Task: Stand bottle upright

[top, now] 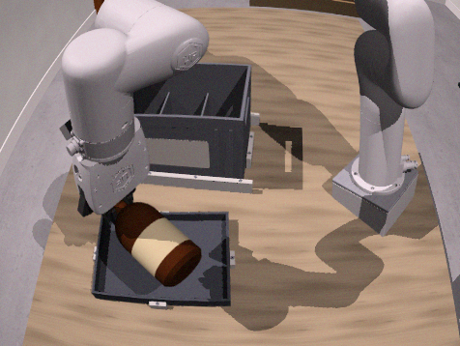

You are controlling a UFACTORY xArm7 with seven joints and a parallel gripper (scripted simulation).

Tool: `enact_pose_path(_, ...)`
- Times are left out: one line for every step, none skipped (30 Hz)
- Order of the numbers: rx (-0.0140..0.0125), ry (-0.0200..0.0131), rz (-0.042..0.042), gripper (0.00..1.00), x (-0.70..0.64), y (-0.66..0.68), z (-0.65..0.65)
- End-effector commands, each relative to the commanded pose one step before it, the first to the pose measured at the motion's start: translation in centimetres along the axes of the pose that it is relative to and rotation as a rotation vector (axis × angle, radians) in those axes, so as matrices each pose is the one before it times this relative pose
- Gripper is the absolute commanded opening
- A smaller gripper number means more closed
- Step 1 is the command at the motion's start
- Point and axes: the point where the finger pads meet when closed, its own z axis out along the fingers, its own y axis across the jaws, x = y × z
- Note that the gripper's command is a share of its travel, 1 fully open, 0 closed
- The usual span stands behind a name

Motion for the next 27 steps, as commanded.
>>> enact_pose_path(0.00410, 0.00516, 0.00045, 0.00, 0.055, -0.135, -0.186)
enact_pose_path(-0.00031, 0.00220, -0.00001, 0.00, -0.003, 0.004, 0.002)
enact_pose_path(-0.00036, 0.00268, -0.00002, 0.00, -0.004, 0.005, 0.002)
enact_pose_path(-0.00041, 0.00317, -0.00002, 0.00, -0.004, 0.006, 0.002)
enact_pose_path(-0.00045, 0.00366, -0.00002, 0.00, -0.005, 0.006, 0.003)
enact_pose_path(-0.00049, 0.00415, -0.00002, 0.00, -0.005, 0.007, 0.003)
enact_pose_path(-0.00050, 0.00462, -0.00002, 0.00, -0.005, 0.007, 0.002)
enact_pose_path(-0.00051, 0.00507, -0.00002, 0.00, -0.006, 0.007, 0.002)
enact_pose_path(-0.00050, 0.00549, -0.00002, 0.00, -0.006, 0.007, 0.002)
enact_pose_path(-0.00048, 0.00588, -0.00001, 0.00, -0.006, 0.007, 0.001)
enact_pose_path(-0.00044, 0.00623, -0.00001, 0.00, -0.006, 0.006, 0.001)
enact_pose_path(-0.00039, 0.00654, -0.00001, 0.00, -0.006, 0.006, 0.000)
enact_pose_path(-0.00033, 0.00679, 0.00000, 0.00, -0.005, 0.005, -0.001)
enact_pose_path(-0.00025, 0.00700, 0.00001, 0.00, -0.005, 0.004, -0.002)
enact_pose_path(-0.00017, 0.00716, 0.00001, 0.00, -0.005, 0.003, -0.003)
enact_pose_path(-0.00008, 0.00725, 0.00002, 0.00, -0.004, 0.001, -0.004)
enact_pose_path(0.00000, 0.00000, 0.00000, 0.00, 0.000, 0.000, 0.000)
enact_pose_path(0.00000, 0.00000, 0.00000, 0.00, 0.000, 0.000, 0.000)
enact_pose_path(0.00001, 0.00729, 0.00003, 0.00, -0.004, 0.000, -0.005)
enact_pose_path(0.00010, 0.00727, 0.00003, 0.00, -0.003, -0.001, -0.006)
enact_pose_path(0.00018, 0.00719, 0.00004, 0.00, -0.003, -0.002, -0.007)
enact_pose_path(0.00027, 0.00706, 0.00005, 0.00, -0.002, -0.004, -0.008)
enact_pose_path(0.00034, 0.00687, 0.00005, 0.00, -0.002, -0.005, -0.009)
enact_pose_path(0.00040, 0.00662, 0.00006, 0.00, -0.001, -0.006, -0.009)
enact_pose_path(0.00046, 0.00633, 0.00006, 0.00, -0.001, -0.006, -0.010)
enact_pose_path(0.00049, 0.00599, 0.00006, 0.00, -0.001, -0.007, -0.010)
enact_pose_path(0.00052, 0.00560, 0.00007, 0.00, 0.000, -0.007, -0.010)
